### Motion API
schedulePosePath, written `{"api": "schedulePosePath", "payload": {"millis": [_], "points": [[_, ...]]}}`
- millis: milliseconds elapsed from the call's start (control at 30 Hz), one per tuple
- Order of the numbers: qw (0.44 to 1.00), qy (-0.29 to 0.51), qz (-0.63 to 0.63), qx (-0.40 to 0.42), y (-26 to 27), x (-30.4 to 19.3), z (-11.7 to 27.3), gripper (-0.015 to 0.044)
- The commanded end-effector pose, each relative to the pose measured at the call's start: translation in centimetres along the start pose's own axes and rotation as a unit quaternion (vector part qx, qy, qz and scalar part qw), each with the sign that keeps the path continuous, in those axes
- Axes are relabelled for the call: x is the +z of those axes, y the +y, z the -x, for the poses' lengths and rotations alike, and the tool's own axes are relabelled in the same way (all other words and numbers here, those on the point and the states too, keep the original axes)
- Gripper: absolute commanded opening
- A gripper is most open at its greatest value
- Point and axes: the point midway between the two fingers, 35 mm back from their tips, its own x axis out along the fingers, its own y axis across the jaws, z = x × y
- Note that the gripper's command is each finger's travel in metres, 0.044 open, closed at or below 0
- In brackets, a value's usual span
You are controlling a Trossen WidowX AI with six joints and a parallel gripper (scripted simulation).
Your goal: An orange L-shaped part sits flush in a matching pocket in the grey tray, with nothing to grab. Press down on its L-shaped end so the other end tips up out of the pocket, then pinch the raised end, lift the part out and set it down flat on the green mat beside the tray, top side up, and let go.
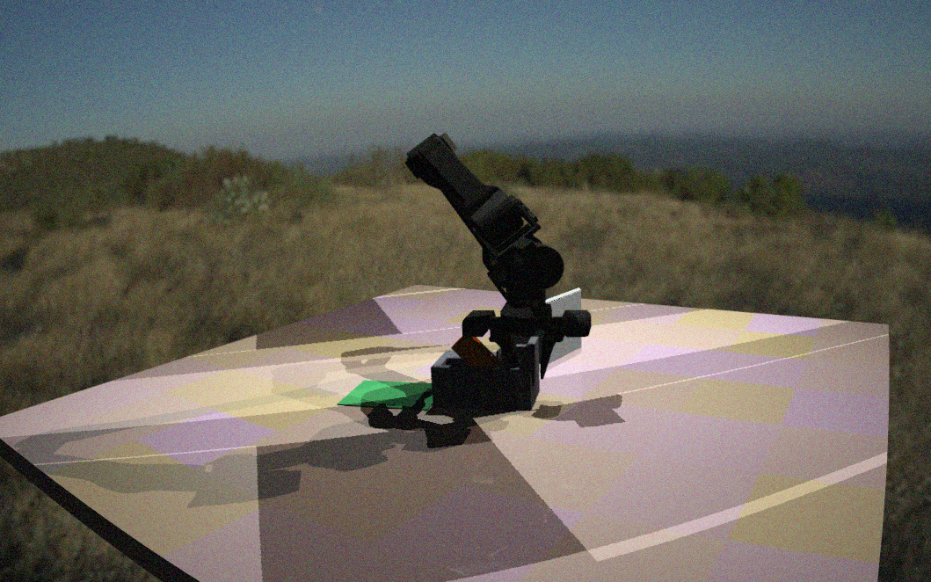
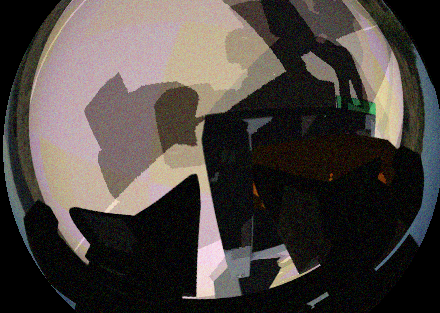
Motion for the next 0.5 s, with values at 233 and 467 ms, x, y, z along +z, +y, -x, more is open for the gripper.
{"api": "schedulePosePath", "payload": {"millis": [233,467], "points": [[1.0,0.002,0.003,-0.005,-0.16,-0.2,-0.26,0.018],[1.0,0.0,0.001,0.0,0.02,-0.04,-0.07,0.018]]}}
